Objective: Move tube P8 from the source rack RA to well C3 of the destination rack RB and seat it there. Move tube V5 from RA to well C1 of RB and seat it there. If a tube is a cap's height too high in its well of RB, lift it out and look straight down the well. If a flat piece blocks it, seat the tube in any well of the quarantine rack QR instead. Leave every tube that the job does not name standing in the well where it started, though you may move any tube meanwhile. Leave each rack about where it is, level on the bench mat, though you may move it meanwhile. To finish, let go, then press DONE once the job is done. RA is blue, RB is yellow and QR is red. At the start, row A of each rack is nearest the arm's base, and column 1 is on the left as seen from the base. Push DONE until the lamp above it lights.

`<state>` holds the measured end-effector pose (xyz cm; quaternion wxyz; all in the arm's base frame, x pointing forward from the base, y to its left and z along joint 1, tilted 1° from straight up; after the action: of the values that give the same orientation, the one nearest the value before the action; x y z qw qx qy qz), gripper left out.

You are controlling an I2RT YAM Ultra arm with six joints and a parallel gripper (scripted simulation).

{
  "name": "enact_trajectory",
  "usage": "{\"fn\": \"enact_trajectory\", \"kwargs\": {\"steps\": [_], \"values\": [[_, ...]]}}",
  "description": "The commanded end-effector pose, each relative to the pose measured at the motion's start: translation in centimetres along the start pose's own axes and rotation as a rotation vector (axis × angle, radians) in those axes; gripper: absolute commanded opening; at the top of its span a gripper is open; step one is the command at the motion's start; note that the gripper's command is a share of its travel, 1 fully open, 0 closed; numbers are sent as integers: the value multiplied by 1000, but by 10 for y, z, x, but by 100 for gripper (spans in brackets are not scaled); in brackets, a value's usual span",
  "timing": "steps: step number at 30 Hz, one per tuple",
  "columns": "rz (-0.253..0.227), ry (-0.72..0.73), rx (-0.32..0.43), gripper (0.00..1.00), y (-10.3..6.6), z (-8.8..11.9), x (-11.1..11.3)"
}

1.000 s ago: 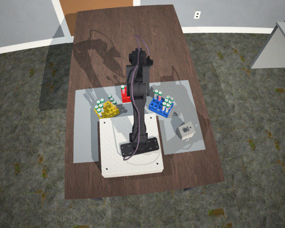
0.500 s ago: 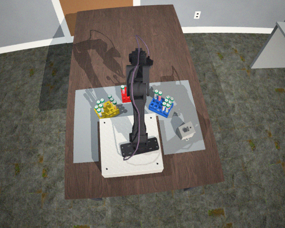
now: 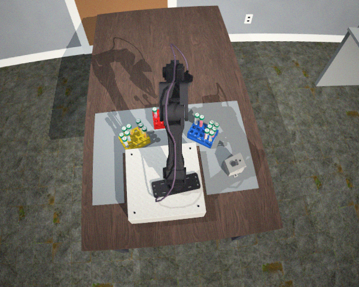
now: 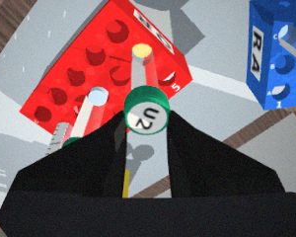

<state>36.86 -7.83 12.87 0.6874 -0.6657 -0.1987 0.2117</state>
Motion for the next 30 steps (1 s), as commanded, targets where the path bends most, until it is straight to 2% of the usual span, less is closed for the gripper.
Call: {"fn": "enact_trajectory", "kwargs": {"steps": [1, 30], "values": [[-34, 1, -40, 0, -26, -3, 2], [-34, -3, -40, 0, -51, -1, 1]]}}
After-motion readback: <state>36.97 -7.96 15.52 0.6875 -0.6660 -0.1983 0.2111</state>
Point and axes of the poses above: the point where the finger pads meet when closed, its own y axis out along the fingers, its own x axis across the jaws, z = x × y, the point moved 10 cm from there along -y, back along the fingers, and after that the axes turned 7 degrees about y, right-handed, at the moved point
